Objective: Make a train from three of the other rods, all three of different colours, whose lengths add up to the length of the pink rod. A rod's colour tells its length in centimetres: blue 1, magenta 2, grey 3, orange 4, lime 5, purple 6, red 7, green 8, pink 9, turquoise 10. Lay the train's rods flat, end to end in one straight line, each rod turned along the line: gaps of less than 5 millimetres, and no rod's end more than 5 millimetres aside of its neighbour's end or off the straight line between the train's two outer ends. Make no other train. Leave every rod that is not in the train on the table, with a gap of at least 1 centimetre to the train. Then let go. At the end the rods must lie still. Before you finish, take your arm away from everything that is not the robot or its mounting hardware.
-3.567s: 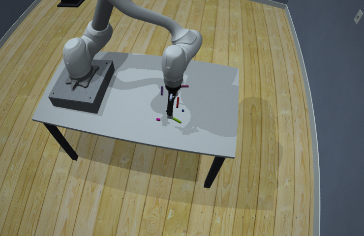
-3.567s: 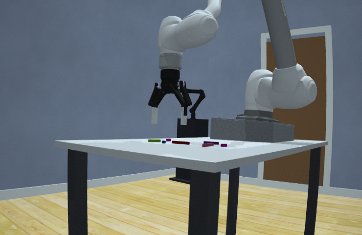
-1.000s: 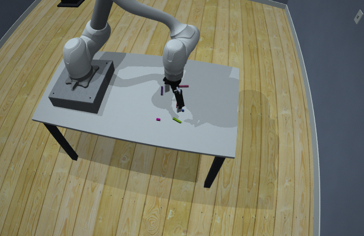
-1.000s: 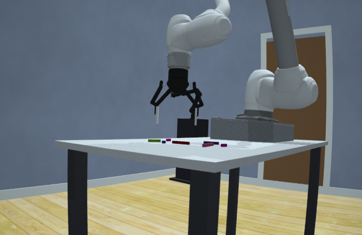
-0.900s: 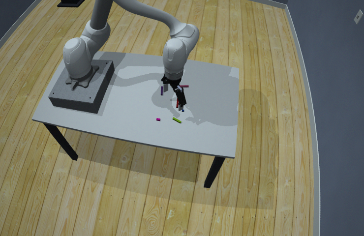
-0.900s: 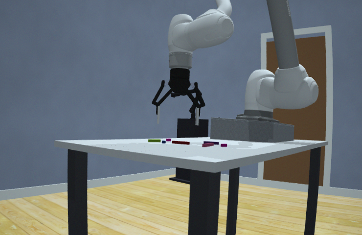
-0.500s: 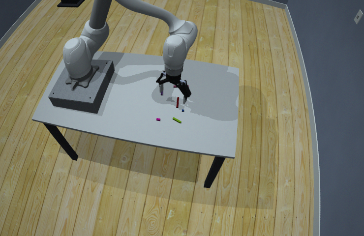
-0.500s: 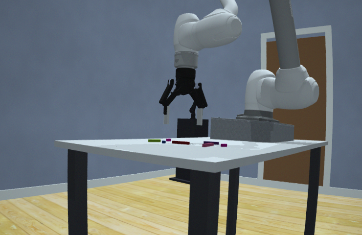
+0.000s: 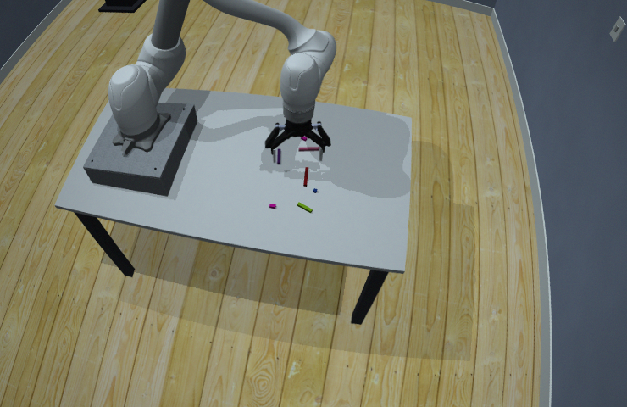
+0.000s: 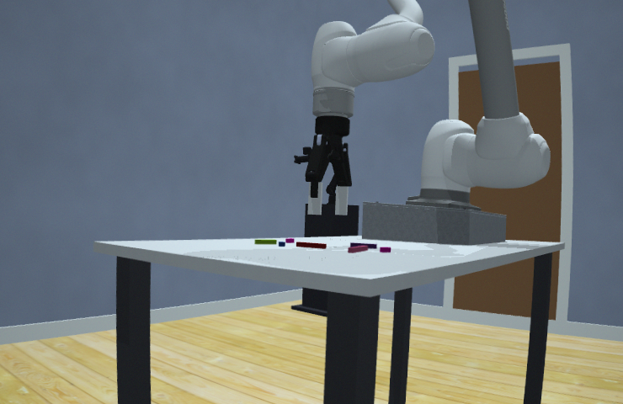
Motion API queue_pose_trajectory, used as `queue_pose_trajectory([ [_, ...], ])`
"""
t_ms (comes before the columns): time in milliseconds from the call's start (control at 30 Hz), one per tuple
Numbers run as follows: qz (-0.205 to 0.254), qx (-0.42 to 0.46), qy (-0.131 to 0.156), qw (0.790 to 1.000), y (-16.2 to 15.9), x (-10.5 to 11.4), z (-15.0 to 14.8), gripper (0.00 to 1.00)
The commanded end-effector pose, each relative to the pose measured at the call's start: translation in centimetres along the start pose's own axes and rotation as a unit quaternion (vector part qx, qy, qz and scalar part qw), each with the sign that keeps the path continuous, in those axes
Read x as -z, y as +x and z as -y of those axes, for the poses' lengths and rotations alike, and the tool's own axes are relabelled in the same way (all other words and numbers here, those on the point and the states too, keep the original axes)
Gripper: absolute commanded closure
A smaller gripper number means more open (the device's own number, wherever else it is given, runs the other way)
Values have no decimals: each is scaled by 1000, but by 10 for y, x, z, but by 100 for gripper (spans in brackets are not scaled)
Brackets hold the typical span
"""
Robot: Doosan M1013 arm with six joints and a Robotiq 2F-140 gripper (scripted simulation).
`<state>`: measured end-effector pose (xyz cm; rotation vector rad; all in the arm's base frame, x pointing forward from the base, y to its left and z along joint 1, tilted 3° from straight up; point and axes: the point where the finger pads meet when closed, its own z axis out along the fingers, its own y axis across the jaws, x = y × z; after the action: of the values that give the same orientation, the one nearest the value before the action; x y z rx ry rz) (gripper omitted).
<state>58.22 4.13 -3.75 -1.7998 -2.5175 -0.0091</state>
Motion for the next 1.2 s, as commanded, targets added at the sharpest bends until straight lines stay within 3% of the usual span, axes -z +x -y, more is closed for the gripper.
queue_pose_trajectory([
  [0, -6, 83, -3, 996, 8, 0, 0, 0],
  [300, -6, 266, -4, 964, 28, 0, 2, 0],
  [367, -6, 266, -4, 964, 28, 0, 2, 0],
  [633, -5, 439, -5, 898, 47, 1, 4, 0],
  [867, -4, 564, -6, 826, 62, 1, 6, 0],
  [933, -4, 564, -6, 826, 62, 1, 6, 0],
  [1033, -4, 602, -6, 799, 66, 1, 7, 0],
  [1167, -4, 621, -6, 784, 69, 1, 7, 0],
])
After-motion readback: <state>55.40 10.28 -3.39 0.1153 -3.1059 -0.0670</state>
